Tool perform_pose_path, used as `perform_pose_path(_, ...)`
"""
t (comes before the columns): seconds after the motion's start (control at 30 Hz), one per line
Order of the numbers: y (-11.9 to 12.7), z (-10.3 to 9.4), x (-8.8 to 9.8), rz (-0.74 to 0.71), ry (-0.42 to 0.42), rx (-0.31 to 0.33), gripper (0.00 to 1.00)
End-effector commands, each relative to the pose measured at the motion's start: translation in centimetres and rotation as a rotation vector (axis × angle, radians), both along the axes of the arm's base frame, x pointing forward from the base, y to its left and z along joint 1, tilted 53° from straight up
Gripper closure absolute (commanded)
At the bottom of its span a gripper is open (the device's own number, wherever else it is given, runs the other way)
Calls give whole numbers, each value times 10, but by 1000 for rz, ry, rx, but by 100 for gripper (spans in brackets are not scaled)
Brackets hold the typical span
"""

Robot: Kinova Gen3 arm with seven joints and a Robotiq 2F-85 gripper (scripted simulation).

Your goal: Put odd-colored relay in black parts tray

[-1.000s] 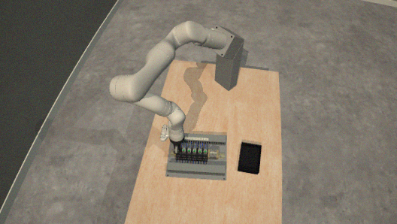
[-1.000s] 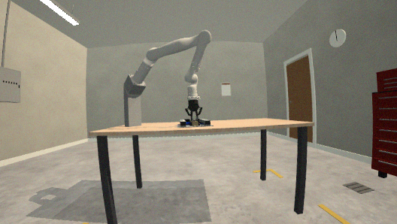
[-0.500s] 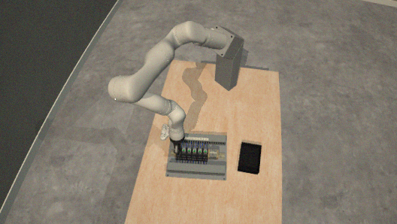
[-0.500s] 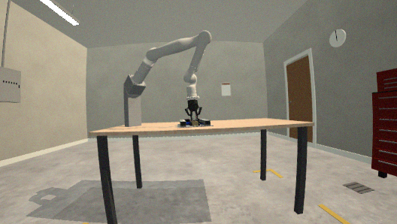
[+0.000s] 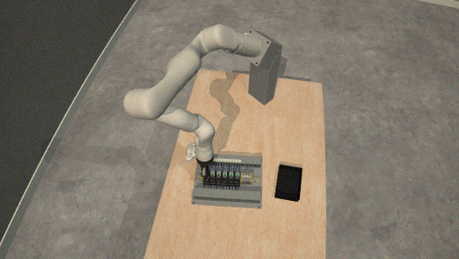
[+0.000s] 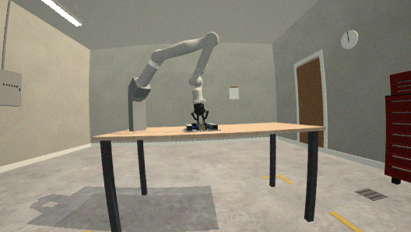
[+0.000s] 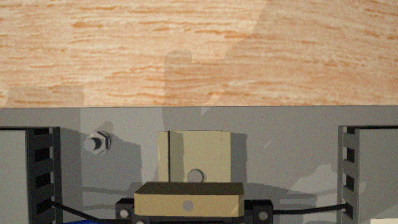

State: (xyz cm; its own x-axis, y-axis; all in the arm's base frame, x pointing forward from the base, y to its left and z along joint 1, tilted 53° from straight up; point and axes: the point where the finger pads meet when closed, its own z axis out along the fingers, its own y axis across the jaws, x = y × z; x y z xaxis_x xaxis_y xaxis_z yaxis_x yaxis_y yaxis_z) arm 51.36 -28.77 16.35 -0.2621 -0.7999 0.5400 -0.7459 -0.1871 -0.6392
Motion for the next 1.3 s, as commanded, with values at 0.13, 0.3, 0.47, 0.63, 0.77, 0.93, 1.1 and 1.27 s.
perform_pose_path(0.13, -1, 2, -1, -5, -5, 2, 100)
perform_pose_path(0.3, -1, 2, -1, -13, 7, 6, 100)
perform_pose_path(0.47, -1, 2, -1, -16, 11, 8, 100)
perform_pose_path(0.63, -1, 2, -1, -18, 13, 8, 100)
perform_pose_path(0.77, -1, 2, -1, -22, 19, 10, 100)
perform_pose_path(0.93, -1, 2, 0, -28, 27, 13, 100)
perform_pose_path(1.1, -1, 2, 0, -29, 29, 14, 100)
perform_pose_path(1.27, -1, 2, 0, -31, 33, 15, 100)
